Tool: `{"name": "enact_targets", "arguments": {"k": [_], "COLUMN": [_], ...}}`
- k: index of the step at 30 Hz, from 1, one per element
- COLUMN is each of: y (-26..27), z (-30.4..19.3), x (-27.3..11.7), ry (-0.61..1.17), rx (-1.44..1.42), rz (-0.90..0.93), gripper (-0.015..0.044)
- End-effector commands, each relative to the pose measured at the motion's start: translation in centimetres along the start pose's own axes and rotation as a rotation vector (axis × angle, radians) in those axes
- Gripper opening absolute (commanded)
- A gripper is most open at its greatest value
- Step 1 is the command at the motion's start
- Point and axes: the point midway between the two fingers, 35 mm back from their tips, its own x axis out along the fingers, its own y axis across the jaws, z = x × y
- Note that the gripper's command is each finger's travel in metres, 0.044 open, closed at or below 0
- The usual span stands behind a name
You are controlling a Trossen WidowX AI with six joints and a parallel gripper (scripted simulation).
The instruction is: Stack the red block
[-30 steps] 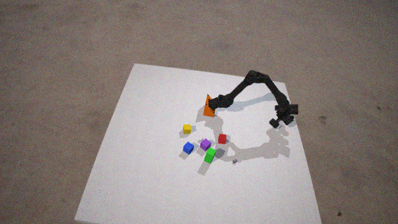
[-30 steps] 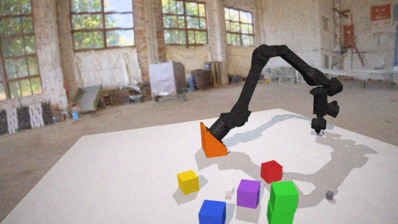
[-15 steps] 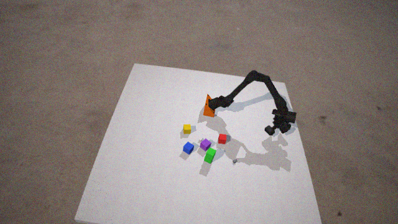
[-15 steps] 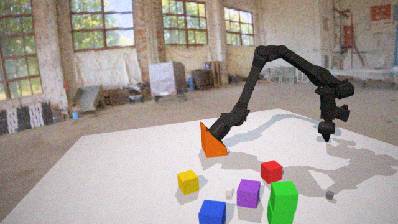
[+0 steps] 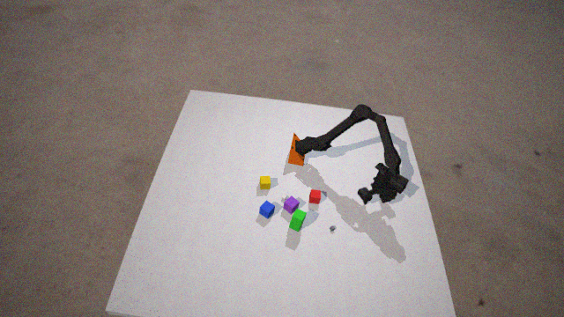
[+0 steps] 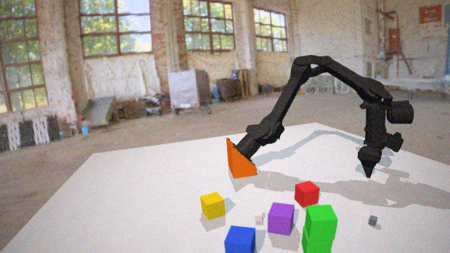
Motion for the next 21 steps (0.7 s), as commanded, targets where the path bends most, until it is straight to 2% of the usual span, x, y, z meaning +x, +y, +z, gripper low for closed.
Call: {"name": "enact_targets", "arguments": {"k": [1,21], "y": [-3.7,-17.4], "z": [0.0,-3.6], "x": [-0.5,-5.2], "ry": [0.022,0.103], "rx": [0.035,0.267], "rz": [-0.054,-0.163], "gripper": [0.044,0.044]}}
